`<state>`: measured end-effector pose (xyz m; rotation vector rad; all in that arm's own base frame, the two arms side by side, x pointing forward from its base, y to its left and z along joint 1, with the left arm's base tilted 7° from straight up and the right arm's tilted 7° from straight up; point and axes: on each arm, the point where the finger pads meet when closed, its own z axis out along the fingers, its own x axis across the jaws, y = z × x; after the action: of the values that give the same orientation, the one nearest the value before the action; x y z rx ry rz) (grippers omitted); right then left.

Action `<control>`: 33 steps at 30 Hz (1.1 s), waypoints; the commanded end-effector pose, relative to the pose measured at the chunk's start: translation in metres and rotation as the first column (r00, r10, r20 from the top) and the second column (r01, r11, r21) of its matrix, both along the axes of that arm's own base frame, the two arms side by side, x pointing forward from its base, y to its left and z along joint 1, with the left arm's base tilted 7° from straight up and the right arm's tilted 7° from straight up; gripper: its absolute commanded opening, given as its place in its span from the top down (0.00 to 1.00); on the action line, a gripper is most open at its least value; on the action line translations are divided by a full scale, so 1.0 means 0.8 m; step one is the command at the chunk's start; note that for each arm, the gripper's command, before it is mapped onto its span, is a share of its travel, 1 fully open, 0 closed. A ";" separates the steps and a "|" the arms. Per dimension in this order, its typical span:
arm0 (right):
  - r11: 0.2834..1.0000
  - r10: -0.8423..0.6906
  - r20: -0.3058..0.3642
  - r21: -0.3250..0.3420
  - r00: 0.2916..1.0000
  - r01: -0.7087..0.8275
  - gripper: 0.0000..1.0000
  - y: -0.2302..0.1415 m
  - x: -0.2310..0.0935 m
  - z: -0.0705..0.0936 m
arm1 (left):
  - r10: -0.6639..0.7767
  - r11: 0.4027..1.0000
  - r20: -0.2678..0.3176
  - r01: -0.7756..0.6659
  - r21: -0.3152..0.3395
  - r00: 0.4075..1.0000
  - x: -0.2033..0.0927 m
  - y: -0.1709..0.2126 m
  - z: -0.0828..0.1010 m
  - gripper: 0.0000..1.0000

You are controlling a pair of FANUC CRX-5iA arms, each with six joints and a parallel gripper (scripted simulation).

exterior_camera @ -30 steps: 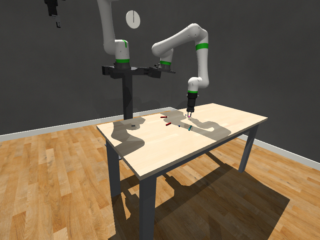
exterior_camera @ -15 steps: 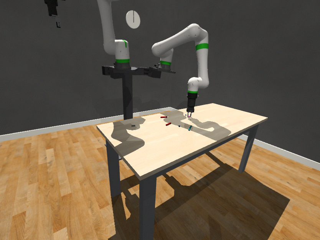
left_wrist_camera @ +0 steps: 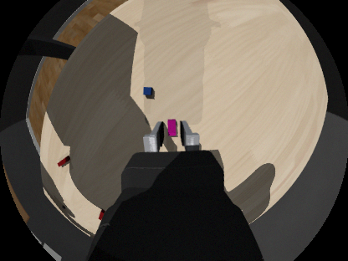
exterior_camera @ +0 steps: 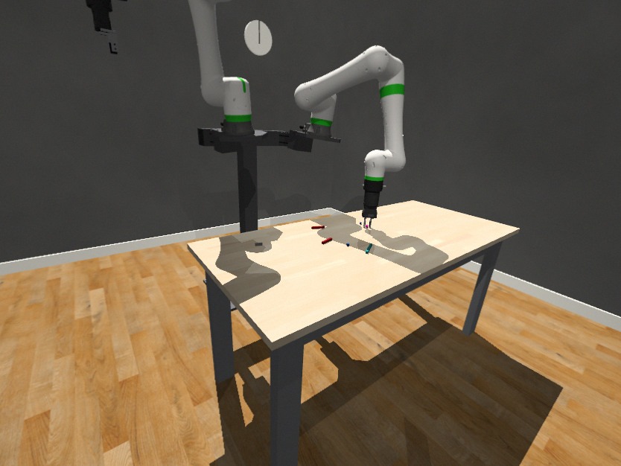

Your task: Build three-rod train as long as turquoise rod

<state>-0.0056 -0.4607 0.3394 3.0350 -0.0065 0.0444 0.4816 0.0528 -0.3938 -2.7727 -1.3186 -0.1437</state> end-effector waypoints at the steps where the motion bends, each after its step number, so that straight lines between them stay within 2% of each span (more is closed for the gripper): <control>1: 1.000 0.000 0.000 -0.002 1.000 0.000 0.00 0.000 0.000 0.001 | 0.000 1.000 0.002 0.000 0.000 1.000 0.001 0.000 0.001 0.46; 12: 1.000 0.000 0.000 -0.002 1.000 0.000 0.00 0.000 0.000 0.001 | 0.000 1.000 0.002 0.000 0.000 1.000 0.001 0.000 0.001 0.46; 13: 1.000 0.000 0.000 -0.002 1.000 0.000 0.00 0.000 0.000 0.001 | 0.000 1.000 0.002 0.000 0.000 1.000 0.001 0.000 0.001 0.76; 33: 1.000 0.000 0.000 -0.002 1.000 0.000 0.00 0.000 0.000 0.001 | 0.000 1.000 0.002 0.000 0.000 1.000 0.001 0.000 0.001 0.76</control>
<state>-0.0056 -0.4607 0.3394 3.0350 -0.0065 0.0444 0.4816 0.0528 -0.3938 -2.7727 -1.3186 -0.1437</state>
